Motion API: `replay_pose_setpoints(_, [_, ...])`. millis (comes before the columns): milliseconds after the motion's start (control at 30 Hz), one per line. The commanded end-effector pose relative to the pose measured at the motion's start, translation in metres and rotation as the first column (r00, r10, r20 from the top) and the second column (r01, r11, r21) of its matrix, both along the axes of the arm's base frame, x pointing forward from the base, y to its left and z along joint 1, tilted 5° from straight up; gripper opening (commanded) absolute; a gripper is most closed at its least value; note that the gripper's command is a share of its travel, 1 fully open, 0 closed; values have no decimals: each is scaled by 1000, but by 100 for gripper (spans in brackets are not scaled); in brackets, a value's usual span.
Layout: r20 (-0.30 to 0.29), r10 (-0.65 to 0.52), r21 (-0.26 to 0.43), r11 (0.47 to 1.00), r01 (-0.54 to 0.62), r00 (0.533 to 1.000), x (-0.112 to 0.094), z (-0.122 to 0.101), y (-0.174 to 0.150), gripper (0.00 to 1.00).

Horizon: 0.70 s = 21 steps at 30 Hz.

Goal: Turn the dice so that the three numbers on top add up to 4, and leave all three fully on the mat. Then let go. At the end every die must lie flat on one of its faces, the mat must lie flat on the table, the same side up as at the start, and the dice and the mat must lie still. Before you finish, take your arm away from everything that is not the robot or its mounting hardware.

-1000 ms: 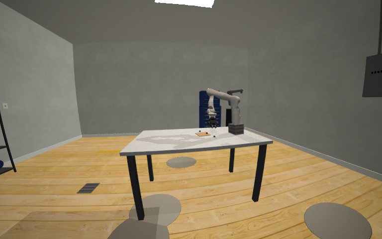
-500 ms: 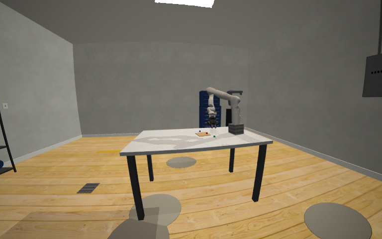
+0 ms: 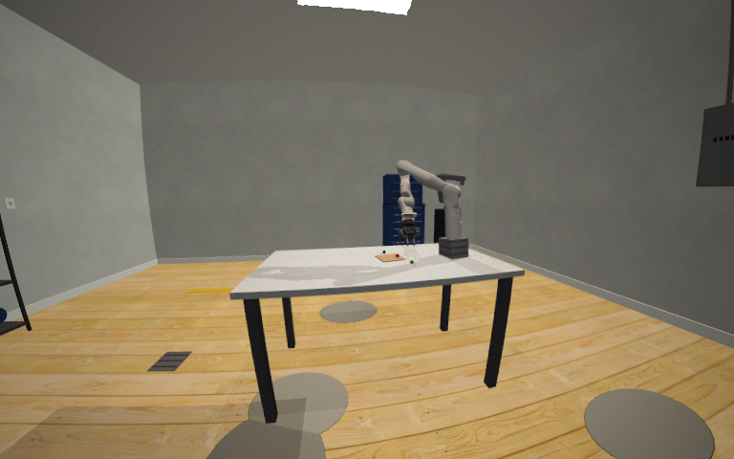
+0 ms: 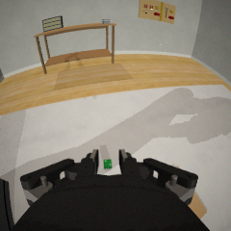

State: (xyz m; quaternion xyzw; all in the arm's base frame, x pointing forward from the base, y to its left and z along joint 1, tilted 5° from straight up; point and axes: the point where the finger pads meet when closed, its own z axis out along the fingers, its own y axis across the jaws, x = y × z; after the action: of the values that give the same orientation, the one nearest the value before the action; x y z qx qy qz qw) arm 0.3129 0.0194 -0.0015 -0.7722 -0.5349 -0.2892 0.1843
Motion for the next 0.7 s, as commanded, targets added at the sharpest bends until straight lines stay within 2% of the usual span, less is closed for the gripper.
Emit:
replay_pose_setpoints(0, [4,15,-38,999,-15,1000,3,5,3,31])
replay_pose_setpoints(67, [4,15,-38,999,-15,1000,3,5,3,31])
replay_pose_setpoints(267, [-29,16,-104,994,-19,999,1,8,8,31])
replay_pose_setpoints(567, [-100,0,-281,959,-28,995,3,13,19,31])
replay_pose_setpoints(633, [-100,0,-281,959,-28,995,3,13,19,31])
replay_pose_setpoints(667, [-109,-4,-306,952,-30,994,4,14,20,31])
